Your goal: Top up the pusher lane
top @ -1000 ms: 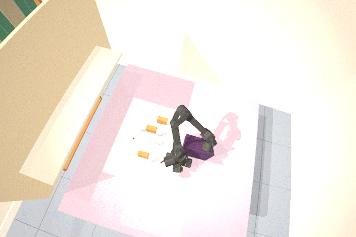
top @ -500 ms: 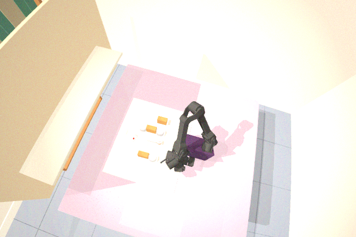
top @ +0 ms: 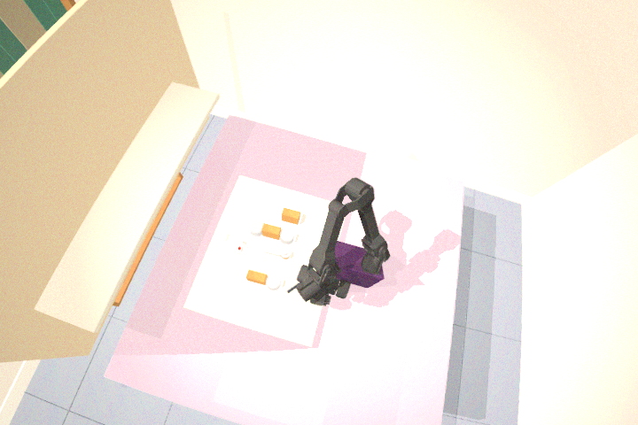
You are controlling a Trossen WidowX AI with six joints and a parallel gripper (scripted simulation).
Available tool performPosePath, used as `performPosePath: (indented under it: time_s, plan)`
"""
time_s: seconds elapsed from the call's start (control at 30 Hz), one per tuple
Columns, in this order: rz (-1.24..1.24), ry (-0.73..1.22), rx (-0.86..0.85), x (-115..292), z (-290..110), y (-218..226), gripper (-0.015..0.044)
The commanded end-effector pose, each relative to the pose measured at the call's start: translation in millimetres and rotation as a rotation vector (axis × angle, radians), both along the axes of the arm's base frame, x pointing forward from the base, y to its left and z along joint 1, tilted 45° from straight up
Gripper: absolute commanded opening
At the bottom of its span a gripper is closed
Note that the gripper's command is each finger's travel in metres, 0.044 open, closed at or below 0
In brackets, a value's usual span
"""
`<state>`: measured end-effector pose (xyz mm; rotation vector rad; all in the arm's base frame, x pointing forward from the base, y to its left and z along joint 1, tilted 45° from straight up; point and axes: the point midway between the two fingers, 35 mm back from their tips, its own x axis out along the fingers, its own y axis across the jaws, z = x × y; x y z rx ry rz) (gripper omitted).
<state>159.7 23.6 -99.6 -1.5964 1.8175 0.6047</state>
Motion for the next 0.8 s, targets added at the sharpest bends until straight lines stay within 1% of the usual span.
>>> performPosePath:
  time_s: [0.0, 0.37, 0.77]
  plan:
    - [-0.114, -0.097, 0.020, 16.6, 1.7, -2.5, 0.0000]
    - [-0.428, -0.413, 0.014, 61.3, 8.9, -29.0, 0.0000]
    - [-0.777, -0.768, -0.032, 102.6, 25.1, -76.6, 0.0000]
